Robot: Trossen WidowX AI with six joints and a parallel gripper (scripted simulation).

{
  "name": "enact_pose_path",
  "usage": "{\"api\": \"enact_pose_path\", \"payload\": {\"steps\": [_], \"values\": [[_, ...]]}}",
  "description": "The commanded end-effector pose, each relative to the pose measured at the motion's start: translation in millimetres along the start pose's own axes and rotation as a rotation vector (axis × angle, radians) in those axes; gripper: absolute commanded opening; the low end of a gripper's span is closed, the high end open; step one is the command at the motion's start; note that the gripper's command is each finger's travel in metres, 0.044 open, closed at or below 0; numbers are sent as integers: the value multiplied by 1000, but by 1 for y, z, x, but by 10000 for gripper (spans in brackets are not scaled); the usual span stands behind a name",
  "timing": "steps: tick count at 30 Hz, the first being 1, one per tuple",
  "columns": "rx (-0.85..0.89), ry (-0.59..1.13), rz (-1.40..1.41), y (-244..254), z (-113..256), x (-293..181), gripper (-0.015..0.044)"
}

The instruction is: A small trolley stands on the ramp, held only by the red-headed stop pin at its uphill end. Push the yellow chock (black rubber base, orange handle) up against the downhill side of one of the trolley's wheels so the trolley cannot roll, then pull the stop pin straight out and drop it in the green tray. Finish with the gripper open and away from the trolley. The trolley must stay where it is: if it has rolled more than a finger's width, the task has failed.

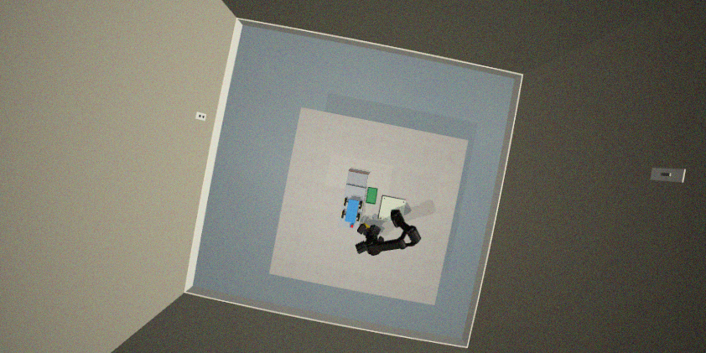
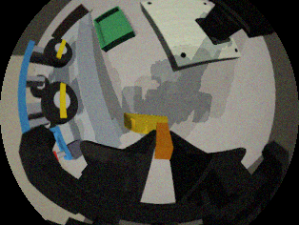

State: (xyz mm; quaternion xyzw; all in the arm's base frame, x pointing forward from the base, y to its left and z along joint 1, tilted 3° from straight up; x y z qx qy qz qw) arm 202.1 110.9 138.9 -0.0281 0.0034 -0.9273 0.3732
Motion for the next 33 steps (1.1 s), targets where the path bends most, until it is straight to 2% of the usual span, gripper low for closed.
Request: {"api": "enact_pose_path", "payload": {"steps": [1, 33], "values": [[8, 18, -5, 0, 16, 1, 0], [9, 18, -5, 2, 102, -3, 0]]}}
Point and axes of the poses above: the point midway between the two fingers, 35 mm back from their tips, its own z axis back along the fingers, its own y axis across the jaws, x = y × z, the point moved 7 cm from there along z, back along the fingers, and after that the axes turned 13 degrees about -z, right-handed, at the moved point
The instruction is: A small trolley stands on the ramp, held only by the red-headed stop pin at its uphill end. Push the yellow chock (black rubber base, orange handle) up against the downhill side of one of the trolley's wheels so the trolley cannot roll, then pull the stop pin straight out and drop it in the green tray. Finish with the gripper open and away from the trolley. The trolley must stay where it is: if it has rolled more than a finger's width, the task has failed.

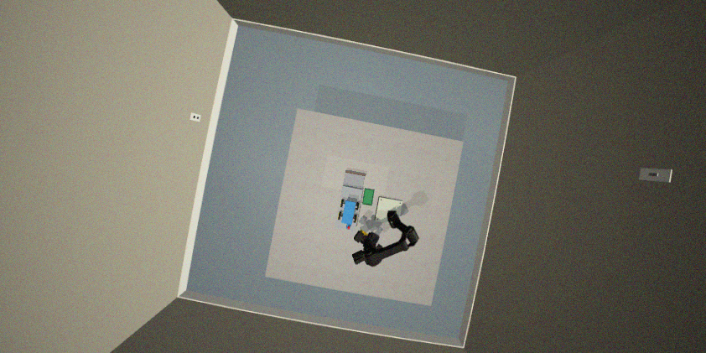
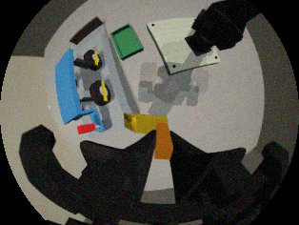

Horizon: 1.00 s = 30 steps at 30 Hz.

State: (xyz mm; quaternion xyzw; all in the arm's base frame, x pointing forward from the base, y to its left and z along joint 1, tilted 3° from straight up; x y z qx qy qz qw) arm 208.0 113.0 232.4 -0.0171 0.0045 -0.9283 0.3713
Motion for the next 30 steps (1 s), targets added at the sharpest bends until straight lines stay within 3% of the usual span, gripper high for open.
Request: {"api": "enact_pose_path", "payload": {"steps": [1, 9, 30], "values": [[3, -3, -1, 2, 9, -3, 0], [2, -3, 42, 2, 9, -3, 0], [-3, 1, 763, 2, 9, -2, 0]]}}
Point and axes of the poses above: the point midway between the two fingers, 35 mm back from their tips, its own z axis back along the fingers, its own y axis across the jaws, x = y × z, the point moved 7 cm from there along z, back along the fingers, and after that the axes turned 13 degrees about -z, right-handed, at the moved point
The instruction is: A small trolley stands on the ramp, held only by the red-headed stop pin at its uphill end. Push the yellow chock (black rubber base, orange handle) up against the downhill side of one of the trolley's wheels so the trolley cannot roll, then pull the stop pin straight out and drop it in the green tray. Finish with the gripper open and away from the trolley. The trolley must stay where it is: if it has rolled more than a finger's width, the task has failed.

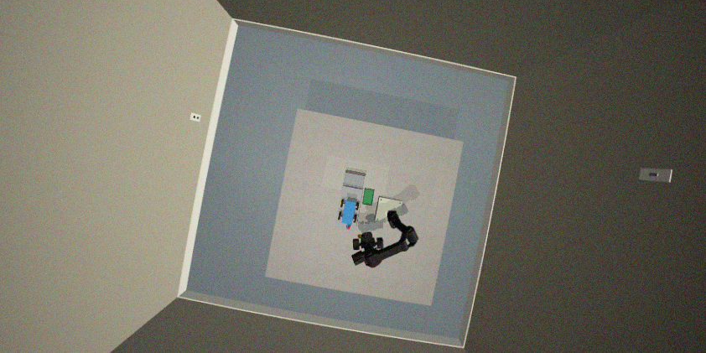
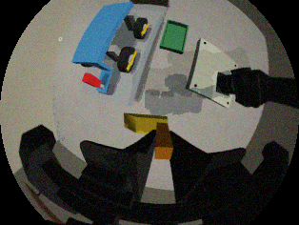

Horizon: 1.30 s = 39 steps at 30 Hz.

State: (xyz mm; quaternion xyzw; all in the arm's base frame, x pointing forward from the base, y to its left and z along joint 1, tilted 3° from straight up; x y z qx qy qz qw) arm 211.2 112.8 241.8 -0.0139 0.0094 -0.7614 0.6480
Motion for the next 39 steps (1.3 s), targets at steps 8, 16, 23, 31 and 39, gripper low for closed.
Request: {"api": "enact_pose_path", "payload": {"steps": [8, 16, 23, 31, 39], "values": [[-5, 3, 380, 0, 0, 0, 0], [-6, 3, 654, 1, 0, 0, 0], [-7, 2, 899, 1, 0, 0, 0], [-9, 3, 1179, 1, 0, -1, 0], [-11, 3, 1337, 1, 0, -1, 0]]}}
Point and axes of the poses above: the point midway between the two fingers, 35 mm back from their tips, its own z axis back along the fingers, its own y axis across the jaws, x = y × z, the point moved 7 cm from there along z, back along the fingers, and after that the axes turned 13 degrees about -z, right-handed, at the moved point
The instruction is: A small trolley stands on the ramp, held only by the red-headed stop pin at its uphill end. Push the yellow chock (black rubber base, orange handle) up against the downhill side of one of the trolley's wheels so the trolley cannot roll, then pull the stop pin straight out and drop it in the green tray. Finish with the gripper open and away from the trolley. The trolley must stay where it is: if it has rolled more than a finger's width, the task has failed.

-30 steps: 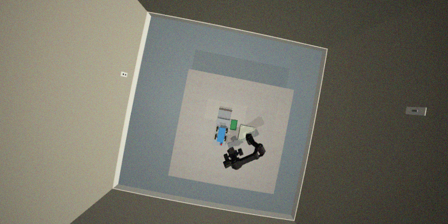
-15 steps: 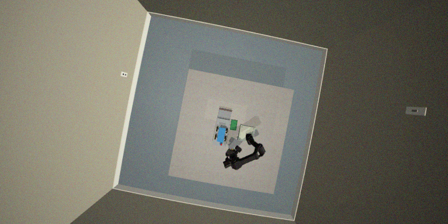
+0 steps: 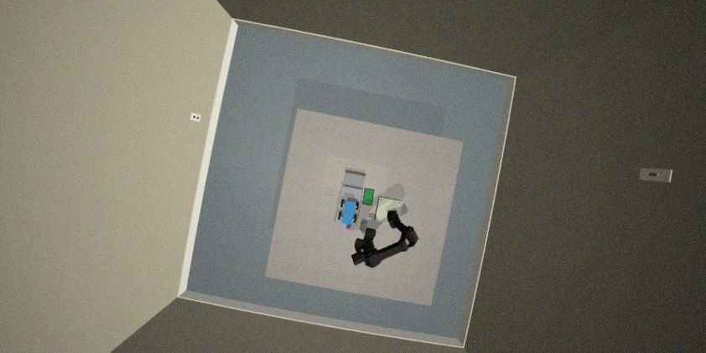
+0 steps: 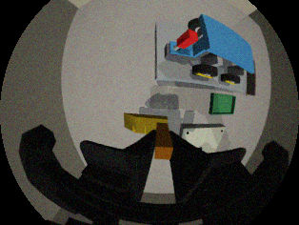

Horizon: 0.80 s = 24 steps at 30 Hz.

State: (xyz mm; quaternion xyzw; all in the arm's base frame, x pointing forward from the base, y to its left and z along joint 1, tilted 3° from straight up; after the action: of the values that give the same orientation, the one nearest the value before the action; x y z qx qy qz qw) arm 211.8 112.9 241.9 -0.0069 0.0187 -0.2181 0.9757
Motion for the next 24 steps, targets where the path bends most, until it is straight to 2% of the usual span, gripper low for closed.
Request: {"api": "enact_pose_path", "payload": {"steps": [1, 24], "values": [[-2, 3, 45, 1, 0, 0, 0], [-7, 0, 45, -62, -8, 37, 0]]}}
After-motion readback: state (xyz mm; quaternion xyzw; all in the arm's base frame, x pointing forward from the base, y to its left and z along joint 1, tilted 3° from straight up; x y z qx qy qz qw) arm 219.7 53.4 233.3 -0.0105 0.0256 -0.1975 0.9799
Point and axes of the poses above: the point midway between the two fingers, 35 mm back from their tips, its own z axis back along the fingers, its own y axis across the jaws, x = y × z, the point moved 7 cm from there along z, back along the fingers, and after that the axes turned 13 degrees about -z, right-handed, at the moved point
